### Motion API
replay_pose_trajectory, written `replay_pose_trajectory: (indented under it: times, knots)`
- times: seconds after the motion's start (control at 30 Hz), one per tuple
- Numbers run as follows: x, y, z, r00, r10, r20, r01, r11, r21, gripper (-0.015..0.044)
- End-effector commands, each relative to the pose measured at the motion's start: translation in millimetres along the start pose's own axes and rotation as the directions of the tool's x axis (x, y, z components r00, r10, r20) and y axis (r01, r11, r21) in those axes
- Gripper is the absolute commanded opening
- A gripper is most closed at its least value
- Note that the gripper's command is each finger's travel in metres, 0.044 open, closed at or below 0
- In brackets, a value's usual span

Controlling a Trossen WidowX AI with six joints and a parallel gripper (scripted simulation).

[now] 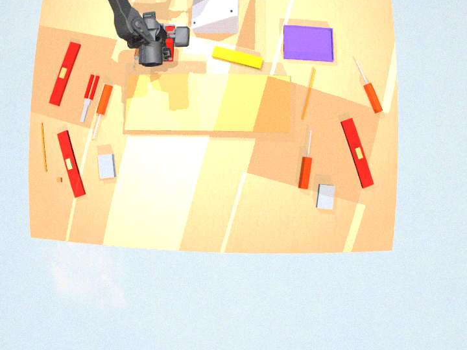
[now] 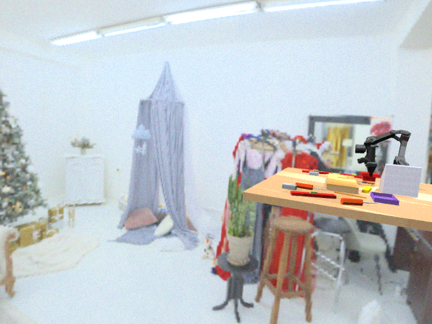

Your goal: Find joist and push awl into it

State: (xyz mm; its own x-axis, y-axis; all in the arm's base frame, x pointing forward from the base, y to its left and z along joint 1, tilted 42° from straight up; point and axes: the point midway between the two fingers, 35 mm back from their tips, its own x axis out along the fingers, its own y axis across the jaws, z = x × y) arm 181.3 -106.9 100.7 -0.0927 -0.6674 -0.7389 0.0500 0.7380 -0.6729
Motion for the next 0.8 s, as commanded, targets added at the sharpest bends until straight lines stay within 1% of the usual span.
replay_pose_trajectory:
  times: [0.0,0.2,0.4,0.77]
  knots:
    - [-0.9,13.4,0.8,1.000,0.006,-0.001,-0.006,1.000,-0.006,0.0000]
    - [-0.9,35.9,-0.5,1.000,0.005,-0.001,-0.005,1.000,-0.006,0.0000]
    - [-0.7,36.2,-0.7,1.000,0.015,-0.004,-0.015,1.000,-0.007,0.0000]
    - [0.6,33.6,-1.5,0.997,0.081,-0.020,-0.081,0.997,-0.013,0.0000]
